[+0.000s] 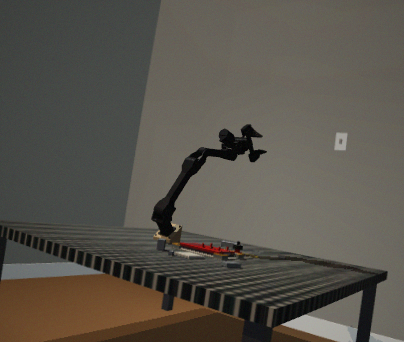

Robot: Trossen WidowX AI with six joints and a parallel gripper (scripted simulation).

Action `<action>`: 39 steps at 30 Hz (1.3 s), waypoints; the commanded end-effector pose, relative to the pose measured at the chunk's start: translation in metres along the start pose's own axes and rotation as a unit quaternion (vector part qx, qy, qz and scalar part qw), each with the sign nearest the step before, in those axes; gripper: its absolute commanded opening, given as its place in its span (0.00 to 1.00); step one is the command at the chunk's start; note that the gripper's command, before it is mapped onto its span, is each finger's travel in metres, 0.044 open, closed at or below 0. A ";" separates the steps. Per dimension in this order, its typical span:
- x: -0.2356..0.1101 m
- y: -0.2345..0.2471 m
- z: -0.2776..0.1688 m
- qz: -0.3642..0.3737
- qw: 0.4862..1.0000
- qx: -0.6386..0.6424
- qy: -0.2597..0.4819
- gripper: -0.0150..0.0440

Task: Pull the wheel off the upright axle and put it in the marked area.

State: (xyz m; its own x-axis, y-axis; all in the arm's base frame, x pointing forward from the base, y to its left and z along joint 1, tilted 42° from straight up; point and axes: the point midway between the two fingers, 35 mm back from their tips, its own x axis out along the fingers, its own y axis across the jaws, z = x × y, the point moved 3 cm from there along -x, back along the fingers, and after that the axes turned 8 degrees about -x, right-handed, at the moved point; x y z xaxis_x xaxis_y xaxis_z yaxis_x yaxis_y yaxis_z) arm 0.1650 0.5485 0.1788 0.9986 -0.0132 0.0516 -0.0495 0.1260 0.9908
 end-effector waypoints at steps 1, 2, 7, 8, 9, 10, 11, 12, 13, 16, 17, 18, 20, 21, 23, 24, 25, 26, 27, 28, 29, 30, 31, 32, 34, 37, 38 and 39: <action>0.003 0.000 0.000 0.003 1.000 -0.006 0.001 0.89; 0.010 -0.001 -0.001 0.010 1.000 -0.025 0.004 0.84; 0.067 -0.009 0.001 0.016 0.993 -0.113 0.012 0.76; 0.077 -0.012 0.002 0.013 0.992 -0.127 0.014 0.76; 0.088 -0.016 0.004 0.008 0.990 -0.142 0.017 0.76; 0.099 -0.019 0.007 0.002 0.988 -0.156 0.019 0.76; 0.109 -0.023 0.010 -0.004 0.985 -0.169 0.023 0.76; 0.119 -0.028 0.013 -0.012 0.983 -0.181 0.026 0.76; 0.129 -0.032 0.018 -0.021 0.980 -0.193 0.030 0.76; 0.156 -0.048 0.032 -0.054 0.972 -0.225 0.041 0.76; 0.161 -0.052 0.037 -0.062 0.970 -0.232 0.043 0.76; 0.166 -0.055 0.041 -0.071 0.968 -0.238 0.045 0.76; 0.176 -0.063 0.049 -0.090 0.963 -0.250 0.049 0.76; 0.181 -0.067 0.054 -0.100 0.960 -0.256 0.050 0.76; 0.190 -0.075 0.064 -0.121 0.954 -0.268 0.052 0.76; 0.194 -0.079 0.069 -0.132 0.951 -0.273 0.052 0.76; 0.198 -0.084 0.075 -0.144 0.948 -0.279 0.053 0.76; 0.201 -0.088 0.081 -0.156 0.945 -0.284 0.053 0.76; 0.205 -0.092 0.087 -0.168 0.941 -0.289 0.053 0.76; 0.208 -0.096 0.093 -0.181 0.937 -0.293 0.053 0.76; 0.211 -0.101 0.100 -0.194 0.933 -0.298 0.053 0.76; 0.214 -0.105 0.107 -0.207 0.929 -0.302 0.053 0.76; 0.217 -0.109 0.114 -0.221 0.925 -0.306 0.052 0.76; 0.219 -0.113 0.121 -0.234 0.920 -0.309 0.051 0.76; 0.223 -0.121 0.135 -0.262 0.911 -0.316 0.048 0.76; 0.227 -0.132 0.158 -0.305 0.895 -0.323 0.043 0.76; 0.228 -0.135 0.166 -0.320 0.889 -0.325 0.040 0.76; 0.228 -0.139 0.174 -0.335 0.883 -0.327 0.037 0.76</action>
State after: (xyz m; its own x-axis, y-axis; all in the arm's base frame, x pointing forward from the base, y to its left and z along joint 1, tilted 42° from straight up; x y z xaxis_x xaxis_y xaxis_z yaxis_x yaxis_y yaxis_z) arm 0.3883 0.4142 0.0919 0.9090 -0.1228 -0.3982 0.3705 0.6754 0.6376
